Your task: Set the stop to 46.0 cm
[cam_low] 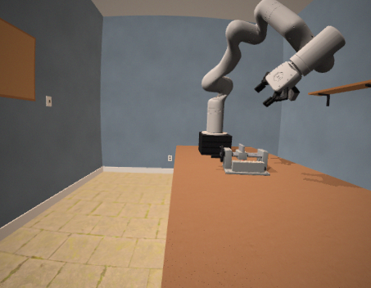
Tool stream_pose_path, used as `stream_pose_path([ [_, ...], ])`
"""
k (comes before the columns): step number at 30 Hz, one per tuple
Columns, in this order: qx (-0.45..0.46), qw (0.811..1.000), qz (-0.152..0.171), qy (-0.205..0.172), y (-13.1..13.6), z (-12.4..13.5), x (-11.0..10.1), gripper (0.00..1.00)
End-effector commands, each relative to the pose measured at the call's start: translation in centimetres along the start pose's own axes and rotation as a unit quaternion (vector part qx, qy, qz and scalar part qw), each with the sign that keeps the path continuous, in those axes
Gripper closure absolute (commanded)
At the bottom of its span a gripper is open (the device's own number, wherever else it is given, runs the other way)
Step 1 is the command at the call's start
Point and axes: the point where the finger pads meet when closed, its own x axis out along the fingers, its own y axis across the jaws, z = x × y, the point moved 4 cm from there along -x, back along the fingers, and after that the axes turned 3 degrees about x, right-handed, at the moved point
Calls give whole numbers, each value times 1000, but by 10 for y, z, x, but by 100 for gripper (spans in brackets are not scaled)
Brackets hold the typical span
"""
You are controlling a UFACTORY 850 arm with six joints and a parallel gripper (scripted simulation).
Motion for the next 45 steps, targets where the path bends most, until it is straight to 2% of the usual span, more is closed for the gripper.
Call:
stream_pose_path([
  [1,0,1000,1,0,0,0,-1,0],
  [11,0,1000,2,-2,0,2,0,0],
  [16,0,1000,13,-23,3,16,5,0],
  [22,-6,994,50,-92,13,59,21,0],
  [24,-6,994,50,-92,13,59,21,0],
  [27,-18,986,78,-146,20,92,31,0],
  [28,-18,986,78,-146,20,92,31,0],
  [31,-32,977,100,-187,26,116,37,0],
  [32,-32,977,100,-187,26,116,37,0],
  [33,-41,971,112,-210,29,129,39,0],
  [34,-41,971,112,-210,29,129,39,0],
  [35,-51,963,124,-232,32,141,42,0],
  [36,-51,963,124,-232,32,141,42,0],
  [37,-64,955,136,-256,35,154,44,0],
  [38,-64,955,136,-256,35,154,44,0],
  [39,-78,946,148,-279,38,165,46,0],
  [41,-78,946,148,-279,38,165,46,0],
  [42,-94,935,161,-303,41,177,47,0],
  [43,-94,935,161,-303,41,177,47,0],
  [44,-112,923,173,-326,44,187,49,0],
  [45,-112,923,173,-326,44,187,49,0],
])
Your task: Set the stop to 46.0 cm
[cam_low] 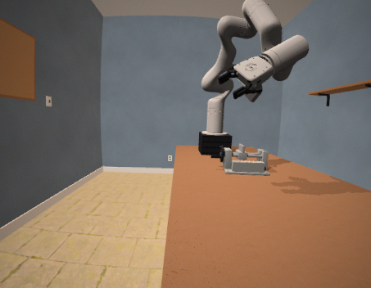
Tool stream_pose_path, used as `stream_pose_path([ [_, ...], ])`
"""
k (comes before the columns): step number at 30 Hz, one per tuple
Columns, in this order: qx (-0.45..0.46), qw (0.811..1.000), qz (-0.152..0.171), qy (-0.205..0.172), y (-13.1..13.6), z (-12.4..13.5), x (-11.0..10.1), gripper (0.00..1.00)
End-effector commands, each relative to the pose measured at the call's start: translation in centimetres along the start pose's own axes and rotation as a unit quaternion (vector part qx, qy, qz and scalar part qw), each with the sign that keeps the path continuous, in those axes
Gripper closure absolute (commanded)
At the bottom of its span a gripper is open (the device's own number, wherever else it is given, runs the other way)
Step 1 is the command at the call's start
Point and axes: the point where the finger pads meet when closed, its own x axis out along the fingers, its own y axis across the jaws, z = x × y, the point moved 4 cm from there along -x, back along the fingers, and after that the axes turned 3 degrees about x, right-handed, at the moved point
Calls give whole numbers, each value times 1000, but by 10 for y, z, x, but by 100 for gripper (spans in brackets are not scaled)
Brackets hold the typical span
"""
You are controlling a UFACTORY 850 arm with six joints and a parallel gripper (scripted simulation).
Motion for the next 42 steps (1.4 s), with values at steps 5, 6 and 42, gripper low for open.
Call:
stream_pose_path([
  [5,-66,990,71,-98,1,32,30,0],
  [6,-66,990,71,-98,1,32,30,0],
  [42,-409,823,282,-276,7,-6,66,0],
])
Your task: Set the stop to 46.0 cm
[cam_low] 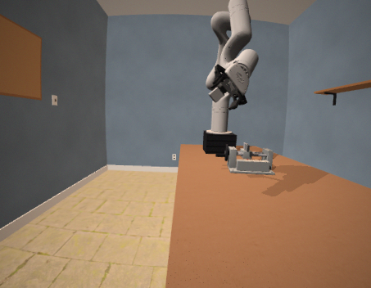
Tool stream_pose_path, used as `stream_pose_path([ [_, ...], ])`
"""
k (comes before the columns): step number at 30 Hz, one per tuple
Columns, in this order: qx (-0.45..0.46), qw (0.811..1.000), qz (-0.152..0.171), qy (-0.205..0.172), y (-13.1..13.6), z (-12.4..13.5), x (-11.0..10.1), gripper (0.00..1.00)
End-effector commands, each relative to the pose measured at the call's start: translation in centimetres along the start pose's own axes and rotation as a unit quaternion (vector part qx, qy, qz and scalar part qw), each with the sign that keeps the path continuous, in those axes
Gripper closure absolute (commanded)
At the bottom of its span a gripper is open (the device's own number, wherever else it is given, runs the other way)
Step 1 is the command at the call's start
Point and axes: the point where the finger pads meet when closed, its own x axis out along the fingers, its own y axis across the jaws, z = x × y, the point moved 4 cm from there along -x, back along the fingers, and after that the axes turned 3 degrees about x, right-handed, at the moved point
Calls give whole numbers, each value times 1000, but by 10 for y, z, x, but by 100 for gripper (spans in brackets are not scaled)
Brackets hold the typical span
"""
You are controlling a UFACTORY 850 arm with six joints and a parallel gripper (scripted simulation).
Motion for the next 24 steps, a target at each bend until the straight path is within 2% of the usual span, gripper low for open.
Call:
stream_pose_path([
  [1,-64,996,51,-29,13,-16,-5,0],
  [5,-64,996,51,-29,13,-16,-5,0],
  [7,-123,987,96,-41,28,-36,-13,0],
  [10,-123,987,96,-41,28,-36,-13,0],
  [11,-151,981,117,-45,36,-46,-18,0],
  [13,-151,981,117,-45,36,-46,-18,0],
  [14,-177,973,138,-49,43,-57,-23,0],
  [15,-177,973,138,-49,43,-57,-23,0],
  [16,-203,965,157,-52,50,-68,-28,0],
  [18,-203,965,157,-52,50,-68,-28,0],
  [19,-227,956,176,-54,56,-79,-34,0],
  [22,-227,956,176,-54,56,-79,-34,0],
  [23,-249,947,193,-56,62,-90,-39,0],
  [24,-249,947,193,-56,62,-90,-39,0],
])
